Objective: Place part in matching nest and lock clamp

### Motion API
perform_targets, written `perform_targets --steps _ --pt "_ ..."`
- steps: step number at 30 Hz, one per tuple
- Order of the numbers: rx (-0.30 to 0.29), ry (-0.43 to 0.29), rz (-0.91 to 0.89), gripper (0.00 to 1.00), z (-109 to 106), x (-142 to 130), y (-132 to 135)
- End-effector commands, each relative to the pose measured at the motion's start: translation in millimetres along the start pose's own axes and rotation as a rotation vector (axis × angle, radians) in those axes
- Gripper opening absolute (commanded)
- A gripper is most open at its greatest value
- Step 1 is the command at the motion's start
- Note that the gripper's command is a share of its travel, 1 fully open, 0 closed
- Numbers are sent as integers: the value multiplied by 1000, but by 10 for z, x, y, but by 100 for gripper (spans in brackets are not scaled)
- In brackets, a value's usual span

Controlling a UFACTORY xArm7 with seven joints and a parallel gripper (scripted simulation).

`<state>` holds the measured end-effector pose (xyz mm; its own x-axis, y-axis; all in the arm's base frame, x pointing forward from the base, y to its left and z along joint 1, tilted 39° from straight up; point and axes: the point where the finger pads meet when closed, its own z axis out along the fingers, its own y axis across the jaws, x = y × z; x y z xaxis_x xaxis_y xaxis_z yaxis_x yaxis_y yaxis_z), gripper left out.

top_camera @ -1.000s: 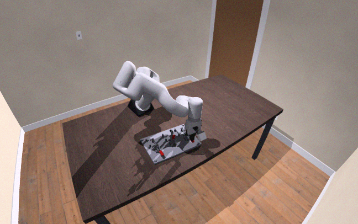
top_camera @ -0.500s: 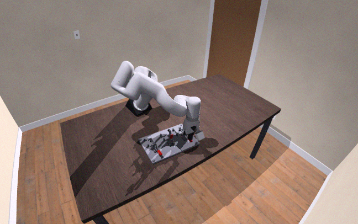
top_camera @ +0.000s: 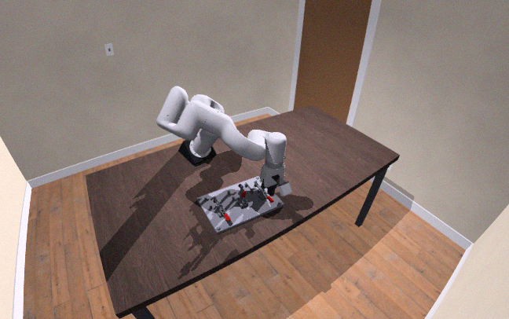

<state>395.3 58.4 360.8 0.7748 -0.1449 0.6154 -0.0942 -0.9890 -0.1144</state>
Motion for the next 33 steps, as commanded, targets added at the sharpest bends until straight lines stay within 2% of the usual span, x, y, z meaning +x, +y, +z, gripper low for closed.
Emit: perform_targets --steps 1,14,33 --pt "1 3 0 0 -187 7 -2" --pt "1 3 0 0 -441 6 -2" --pt "1 3 0 0 -462 6 -2"
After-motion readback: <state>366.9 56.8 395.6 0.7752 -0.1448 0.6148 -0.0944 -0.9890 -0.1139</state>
